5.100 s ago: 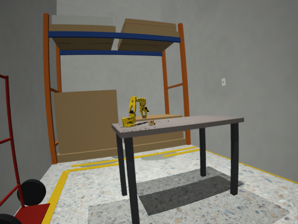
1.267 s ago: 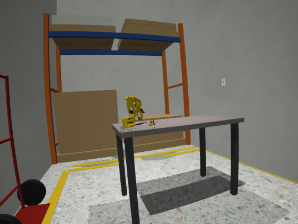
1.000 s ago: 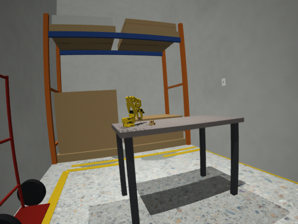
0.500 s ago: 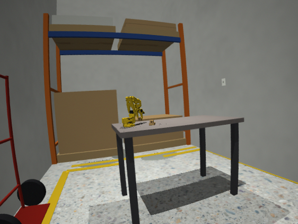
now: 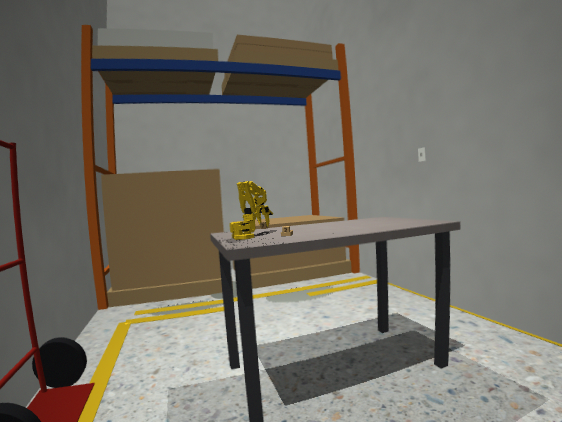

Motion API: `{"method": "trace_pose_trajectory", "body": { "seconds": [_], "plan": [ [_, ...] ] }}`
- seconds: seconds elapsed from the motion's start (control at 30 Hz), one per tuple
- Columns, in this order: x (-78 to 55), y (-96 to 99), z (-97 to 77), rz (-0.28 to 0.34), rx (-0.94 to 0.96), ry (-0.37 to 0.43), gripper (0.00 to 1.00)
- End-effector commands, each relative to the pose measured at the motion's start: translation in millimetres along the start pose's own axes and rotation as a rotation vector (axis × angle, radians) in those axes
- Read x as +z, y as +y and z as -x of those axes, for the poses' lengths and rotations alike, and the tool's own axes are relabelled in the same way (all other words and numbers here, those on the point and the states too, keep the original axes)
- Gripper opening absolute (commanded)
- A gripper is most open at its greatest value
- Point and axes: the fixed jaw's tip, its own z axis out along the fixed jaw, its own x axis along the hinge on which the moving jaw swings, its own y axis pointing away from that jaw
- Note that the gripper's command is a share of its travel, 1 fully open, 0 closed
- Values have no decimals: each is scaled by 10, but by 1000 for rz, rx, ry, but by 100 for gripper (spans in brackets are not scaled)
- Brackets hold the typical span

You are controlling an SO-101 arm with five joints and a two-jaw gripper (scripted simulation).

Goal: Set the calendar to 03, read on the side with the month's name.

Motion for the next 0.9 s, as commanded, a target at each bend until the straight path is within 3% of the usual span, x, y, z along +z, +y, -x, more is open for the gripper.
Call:
{"method": "trace_pose_trajectory", "body": {
  "seconds": [0.0, 0.87],
  "plan": [
    [0, 13, 29, 2, 2, -20, 0],
    [101, 14, 30, 2, 2, -20, 0]
  ]
}}
